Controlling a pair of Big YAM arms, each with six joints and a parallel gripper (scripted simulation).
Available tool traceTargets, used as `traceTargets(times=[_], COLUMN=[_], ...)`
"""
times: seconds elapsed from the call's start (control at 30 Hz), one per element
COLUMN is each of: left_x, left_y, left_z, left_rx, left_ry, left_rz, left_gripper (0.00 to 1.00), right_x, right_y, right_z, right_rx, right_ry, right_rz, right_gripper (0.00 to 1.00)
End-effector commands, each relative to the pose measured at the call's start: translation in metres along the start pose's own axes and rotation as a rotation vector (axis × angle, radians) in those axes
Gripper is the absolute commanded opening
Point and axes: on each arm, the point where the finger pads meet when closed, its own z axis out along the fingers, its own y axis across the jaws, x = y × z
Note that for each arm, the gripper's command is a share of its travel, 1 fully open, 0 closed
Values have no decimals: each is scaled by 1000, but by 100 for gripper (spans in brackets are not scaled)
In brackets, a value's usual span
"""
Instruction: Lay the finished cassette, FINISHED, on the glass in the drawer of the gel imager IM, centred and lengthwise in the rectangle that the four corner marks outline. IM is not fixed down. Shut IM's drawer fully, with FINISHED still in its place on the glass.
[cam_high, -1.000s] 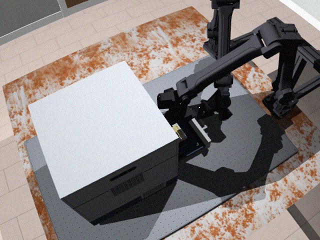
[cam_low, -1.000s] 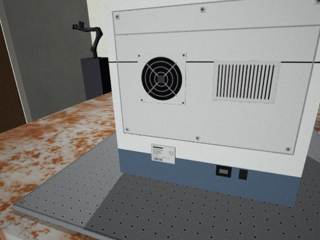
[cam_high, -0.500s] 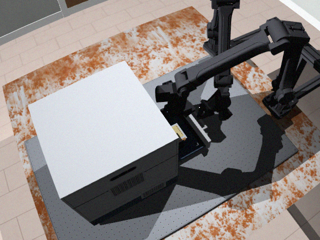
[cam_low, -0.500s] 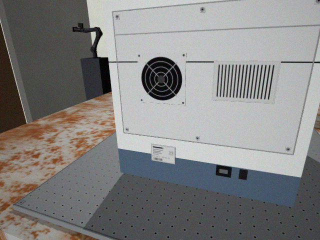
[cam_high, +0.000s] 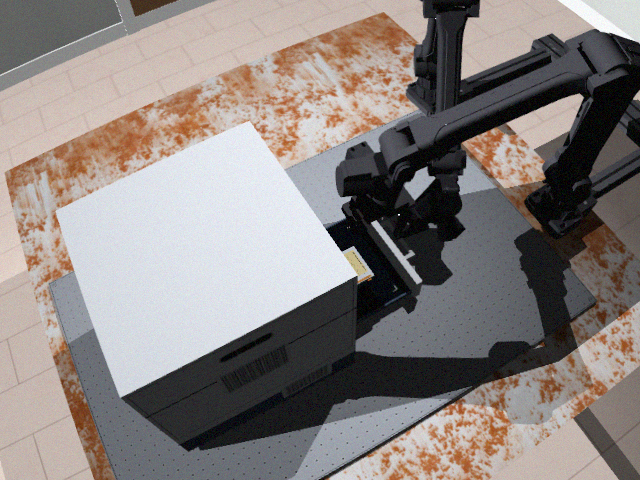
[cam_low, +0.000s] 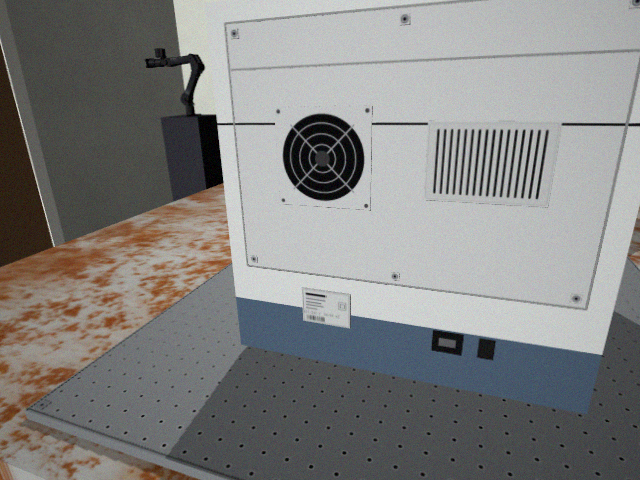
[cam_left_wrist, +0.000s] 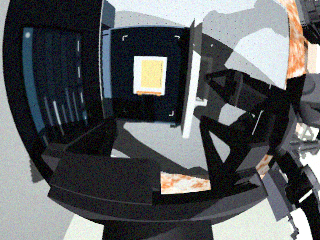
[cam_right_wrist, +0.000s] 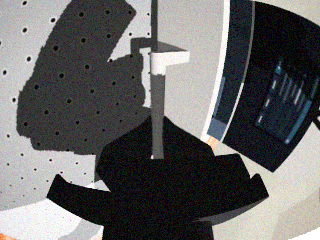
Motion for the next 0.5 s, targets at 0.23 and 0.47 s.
traceTargets(times=[0.23, 0.47], left_x=[57, 74], left_y=[-44, -80], left_z=[-50, -69], left_rx=[4, -9], left_ry=[-237, -401], left_rz=[-112, -176], left_gripper=[100, 100], right_x=[-11, -11], right_y=[-7, -7], right_z=[-3, -3], right_rx=[10, 10], right_ry=[-31, -31], right_rz=[14, 14], right_gripper=[4, 4])
